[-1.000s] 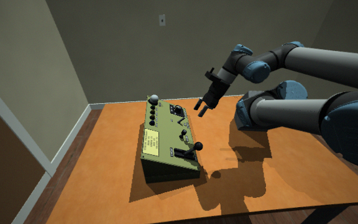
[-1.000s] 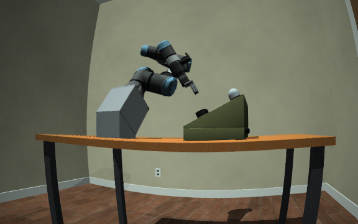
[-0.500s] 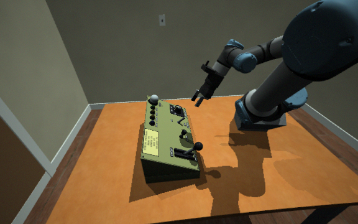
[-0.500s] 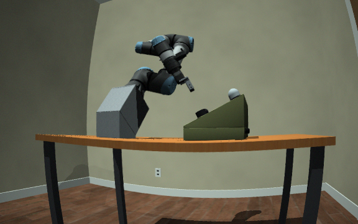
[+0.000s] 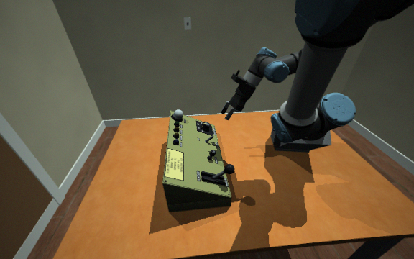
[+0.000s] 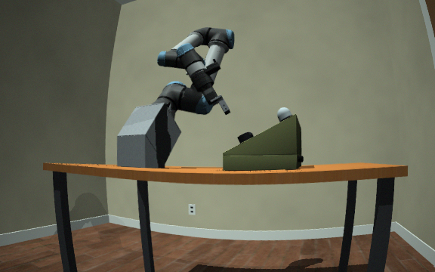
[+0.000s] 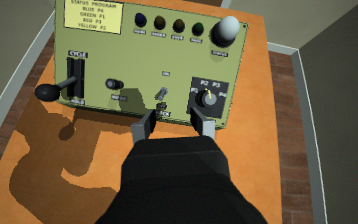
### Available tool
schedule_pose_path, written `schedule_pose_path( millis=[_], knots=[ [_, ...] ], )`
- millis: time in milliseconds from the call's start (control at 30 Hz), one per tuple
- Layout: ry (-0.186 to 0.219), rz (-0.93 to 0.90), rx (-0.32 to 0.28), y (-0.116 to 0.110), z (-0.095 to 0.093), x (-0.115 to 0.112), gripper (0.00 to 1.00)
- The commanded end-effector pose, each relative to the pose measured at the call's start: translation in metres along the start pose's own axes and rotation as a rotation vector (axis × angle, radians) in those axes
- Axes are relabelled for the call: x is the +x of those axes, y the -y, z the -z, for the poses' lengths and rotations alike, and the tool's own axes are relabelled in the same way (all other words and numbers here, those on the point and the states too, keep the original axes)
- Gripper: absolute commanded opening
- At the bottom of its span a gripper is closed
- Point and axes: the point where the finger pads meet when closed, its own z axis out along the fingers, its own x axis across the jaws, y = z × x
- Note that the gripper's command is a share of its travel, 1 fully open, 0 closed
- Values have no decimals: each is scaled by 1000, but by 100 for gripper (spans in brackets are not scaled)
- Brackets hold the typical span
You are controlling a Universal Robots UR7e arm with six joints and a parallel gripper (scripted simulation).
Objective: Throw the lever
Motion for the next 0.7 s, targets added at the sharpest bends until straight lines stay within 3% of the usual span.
schedule_pose_path(
  millis=[0,667],
  knots=[
    [-1,1,1,-5,-2,9,100],
    [-1,1,1,-12,-5,18,100]
  ],
)
